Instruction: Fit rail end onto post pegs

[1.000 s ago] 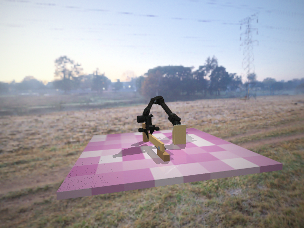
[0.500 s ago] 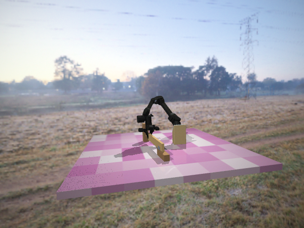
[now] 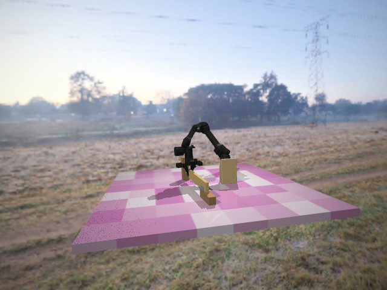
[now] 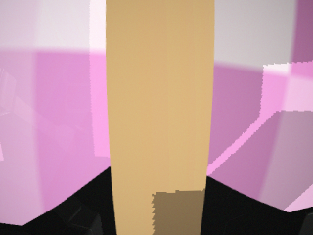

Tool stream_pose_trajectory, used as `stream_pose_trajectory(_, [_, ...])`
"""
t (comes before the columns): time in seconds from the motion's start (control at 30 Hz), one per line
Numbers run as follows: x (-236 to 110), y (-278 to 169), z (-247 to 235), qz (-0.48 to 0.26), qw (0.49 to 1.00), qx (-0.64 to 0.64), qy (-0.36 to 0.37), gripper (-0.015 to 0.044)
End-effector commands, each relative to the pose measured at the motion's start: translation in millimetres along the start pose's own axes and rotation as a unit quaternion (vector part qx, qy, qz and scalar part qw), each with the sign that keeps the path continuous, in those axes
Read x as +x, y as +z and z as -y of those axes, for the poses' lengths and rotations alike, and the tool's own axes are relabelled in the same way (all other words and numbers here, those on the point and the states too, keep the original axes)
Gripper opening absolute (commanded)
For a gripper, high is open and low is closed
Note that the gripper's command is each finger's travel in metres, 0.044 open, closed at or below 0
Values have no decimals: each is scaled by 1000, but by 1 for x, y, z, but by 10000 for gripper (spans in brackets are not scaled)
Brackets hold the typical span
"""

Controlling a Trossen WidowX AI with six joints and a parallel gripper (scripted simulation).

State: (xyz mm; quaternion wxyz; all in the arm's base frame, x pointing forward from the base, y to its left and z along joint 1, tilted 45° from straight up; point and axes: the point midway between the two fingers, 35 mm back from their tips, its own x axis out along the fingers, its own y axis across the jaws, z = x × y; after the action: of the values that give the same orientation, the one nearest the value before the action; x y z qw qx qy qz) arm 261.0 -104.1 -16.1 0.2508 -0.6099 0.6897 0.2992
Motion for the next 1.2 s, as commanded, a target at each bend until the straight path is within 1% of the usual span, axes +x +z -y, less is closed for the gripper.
stream_pose_trajectory(0.0, [-2, -3, 1, -1, 1000, 0, -4, 0])
stream_pose_trajectory(1.17, [-2, -14, 1, -2, 1000, 0, -3, 0])
